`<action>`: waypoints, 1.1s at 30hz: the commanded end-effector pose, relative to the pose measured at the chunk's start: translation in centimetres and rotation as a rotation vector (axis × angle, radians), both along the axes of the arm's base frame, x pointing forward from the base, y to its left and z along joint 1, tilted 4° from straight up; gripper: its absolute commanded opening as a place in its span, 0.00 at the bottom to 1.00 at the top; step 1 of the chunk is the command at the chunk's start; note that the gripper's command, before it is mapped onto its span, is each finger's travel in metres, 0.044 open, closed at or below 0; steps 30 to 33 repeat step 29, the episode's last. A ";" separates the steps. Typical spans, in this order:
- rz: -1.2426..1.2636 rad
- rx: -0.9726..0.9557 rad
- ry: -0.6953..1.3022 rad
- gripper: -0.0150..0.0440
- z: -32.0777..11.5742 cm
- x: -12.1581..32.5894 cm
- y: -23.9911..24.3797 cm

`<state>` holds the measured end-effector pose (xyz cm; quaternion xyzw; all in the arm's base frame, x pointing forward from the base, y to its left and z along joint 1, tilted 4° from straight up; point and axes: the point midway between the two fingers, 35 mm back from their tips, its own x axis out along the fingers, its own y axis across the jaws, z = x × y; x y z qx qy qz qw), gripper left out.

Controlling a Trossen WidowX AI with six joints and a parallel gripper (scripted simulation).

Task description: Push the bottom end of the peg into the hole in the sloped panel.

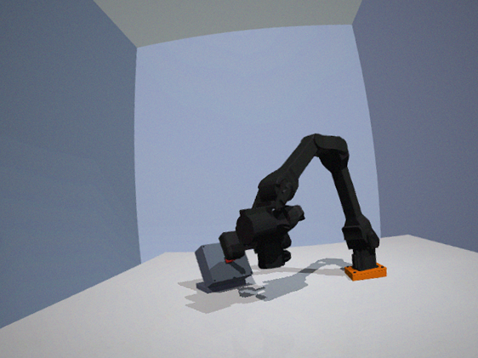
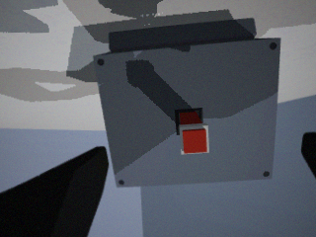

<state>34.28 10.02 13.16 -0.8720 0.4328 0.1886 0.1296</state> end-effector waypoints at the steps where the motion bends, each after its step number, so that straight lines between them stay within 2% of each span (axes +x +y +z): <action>1: -0.001 0.004 -0.006 1.00 0.3 -0.2 0.5; 33: 0.000 -0.009 -0.006 1.00 1.5 -2.4 2.9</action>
